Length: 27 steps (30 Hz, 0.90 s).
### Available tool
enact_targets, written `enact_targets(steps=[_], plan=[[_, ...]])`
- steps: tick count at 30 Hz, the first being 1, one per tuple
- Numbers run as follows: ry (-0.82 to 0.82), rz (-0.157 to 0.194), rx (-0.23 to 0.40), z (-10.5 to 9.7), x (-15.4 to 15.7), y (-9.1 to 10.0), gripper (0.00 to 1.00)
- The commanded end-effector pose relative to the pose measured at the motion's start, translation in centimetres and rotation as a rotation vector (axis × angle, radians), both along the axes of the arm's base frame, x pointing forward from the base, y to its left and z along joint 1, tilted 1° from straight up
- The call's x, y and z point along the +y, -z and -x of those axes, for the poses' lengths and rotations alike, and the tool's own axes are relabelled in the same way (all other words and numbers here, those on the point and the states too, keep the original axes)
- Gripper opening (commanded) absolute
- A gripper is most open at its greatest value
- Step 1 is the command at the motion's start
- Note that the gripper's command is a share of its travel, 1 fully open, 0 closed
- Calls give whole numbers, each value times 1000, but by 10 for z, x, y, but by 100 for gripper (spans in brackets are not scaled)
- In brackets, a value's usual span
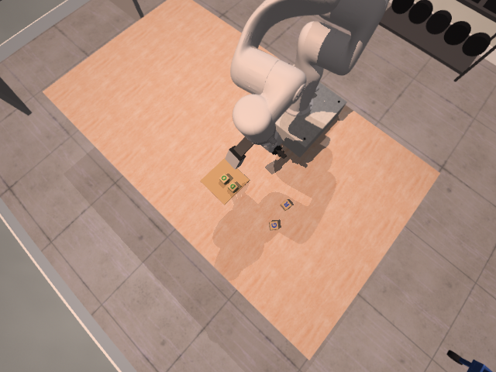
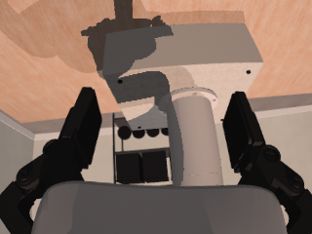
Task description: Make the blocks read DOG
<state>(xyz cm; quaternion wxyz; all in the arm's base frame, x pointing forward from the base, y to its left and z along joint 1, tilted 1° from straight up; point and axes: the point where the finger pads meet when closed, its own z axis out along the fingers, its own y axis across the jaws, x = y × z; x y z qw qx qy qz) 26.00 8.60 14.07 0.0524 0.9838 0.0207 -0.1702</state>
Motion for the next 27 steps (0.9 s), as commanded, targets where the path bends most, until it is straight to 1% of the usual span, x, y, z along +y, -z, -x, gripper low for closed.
enact_targets(steps=[1,18,19,20,21,22,24,27], plan=[[0,-1,-3,-1,0,-1,100],[-1,-2,-4,-1,1,-1,100],[-11,-5,-9,-4,3,0,100],[-33,-13,-20,-12,8,2,100],[-70,-28,-40,-23,18,6,100],[-123,-47,-67,-40,33,12,100],[-160,-61,-86,-50,43,16,100],[-240,-90,-127,-73,67,26,100]])
